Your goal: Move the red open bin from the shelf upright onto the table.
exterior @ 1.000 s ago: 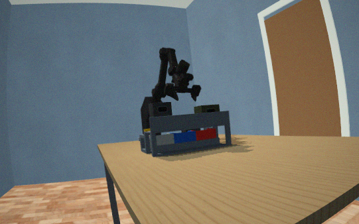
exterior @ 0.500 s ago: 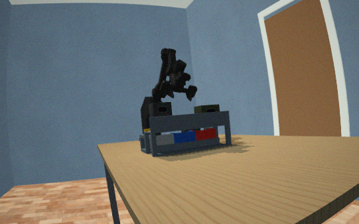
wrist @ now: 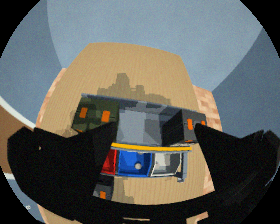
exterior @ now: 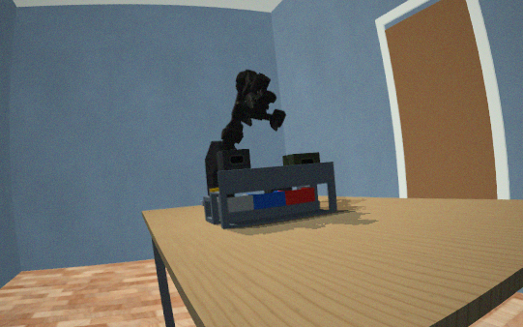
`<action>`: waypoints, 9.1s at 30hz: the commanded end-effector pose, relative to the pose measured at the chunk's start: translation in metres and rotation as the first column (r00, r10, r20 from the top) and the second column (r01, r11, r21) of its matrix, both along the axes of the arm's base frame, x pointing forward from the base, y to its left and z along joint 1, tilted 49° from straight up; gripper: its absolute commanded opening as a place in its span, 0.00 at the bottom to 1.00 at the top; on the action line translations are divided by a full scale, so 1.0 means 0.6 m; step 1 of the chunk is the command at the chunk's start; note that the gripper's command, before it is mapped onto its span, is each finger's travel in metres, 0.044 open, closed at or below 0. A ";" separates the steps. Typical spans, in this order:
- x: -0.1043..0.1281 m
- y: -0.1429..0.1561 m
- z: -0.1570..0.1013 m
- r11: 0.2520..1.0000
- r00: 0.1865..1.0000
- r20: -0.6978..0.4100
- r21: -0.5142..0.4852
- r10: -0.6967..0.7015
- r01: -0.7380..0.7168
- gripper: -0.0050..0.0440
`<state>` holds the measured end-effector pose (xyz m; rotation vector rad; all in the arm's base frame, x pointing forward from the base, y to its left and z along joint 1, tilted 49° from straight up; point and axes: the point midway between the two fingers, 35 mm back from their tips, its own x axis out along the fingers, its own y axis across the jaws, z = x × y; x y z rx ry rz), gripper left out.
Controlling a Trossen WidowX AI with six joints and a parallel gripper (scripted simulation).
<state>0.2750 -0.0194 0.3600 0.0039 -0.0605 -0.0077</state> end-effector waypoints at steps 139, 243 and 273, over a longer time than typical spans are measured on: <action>-0.197 0.015 -0.230 1.000 0.999 -0.036 -0.001 0.001 -0.001 1.00; -0.183 0.013 -0.219 1.000 1.000 -0.010 -0.003 0.004 -0.004 1.00; -0.087 0.158 -0.226 0.827 0.910 -0.304 -0.405 0.282 -0.391 1.00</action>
